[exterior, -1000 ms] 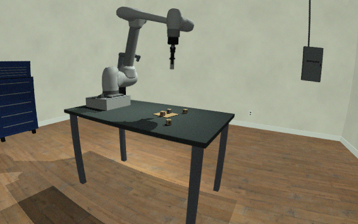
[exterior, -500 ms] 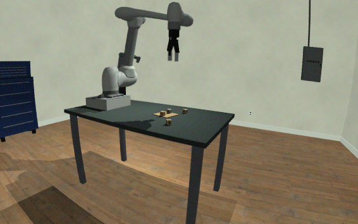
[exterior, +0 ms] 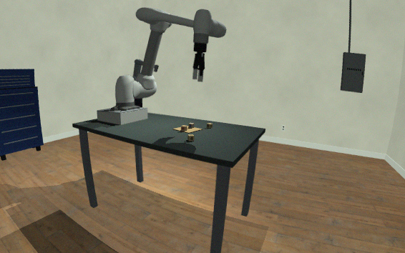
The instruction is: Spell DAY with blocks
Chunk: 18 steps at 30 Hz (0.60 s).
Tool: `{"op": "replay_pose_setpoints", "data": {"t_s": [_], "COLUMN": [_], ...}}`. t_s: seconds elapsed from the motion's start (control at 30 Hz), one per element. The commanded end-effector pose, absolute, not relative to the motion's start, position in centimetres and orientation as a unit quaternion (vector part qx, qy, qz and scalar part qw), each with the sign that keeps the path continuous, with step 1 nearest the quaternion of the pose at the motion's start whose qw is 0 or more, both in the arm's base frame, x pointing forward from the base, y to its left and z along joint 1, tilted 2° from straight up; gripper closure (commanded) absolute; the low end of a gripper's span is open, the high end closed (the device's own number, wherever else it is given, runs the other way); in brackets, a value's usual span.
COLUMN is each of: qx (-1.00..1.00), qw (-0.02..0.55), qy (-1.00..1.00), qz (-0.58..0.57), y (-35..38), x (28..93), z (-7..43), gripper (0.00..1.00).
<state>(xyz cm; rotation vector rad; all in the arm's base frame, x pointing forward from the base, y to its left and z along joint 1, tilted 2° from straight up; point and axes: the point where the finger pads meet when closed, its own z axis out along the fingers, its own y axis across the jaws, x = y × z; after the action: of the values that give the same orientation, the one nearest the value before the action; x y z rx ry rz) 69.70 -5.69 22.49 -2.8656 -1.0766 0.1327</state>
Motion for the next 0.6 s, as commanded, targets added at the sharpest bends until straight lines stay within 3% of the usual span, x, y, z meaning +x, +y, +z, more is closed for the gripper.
{"op": "replay_pose_setpoints", "data": {"t_s": [0.0, 0.13, 0.57], "qx": [-0.908, -0.901, -0.750], "qw": [0.055, 0.058, 0.110], "qy": [-0.413, -0.428, -0.652], "qz": [0.040, 0.040, 0.029], "y": [-6.9, -7.2, -12.1], "x": [70.9, 71.1, 73.4], "z": [20.9, 20.5, 12.3], "gripper": [0.00, 0.00, 0.00]}}
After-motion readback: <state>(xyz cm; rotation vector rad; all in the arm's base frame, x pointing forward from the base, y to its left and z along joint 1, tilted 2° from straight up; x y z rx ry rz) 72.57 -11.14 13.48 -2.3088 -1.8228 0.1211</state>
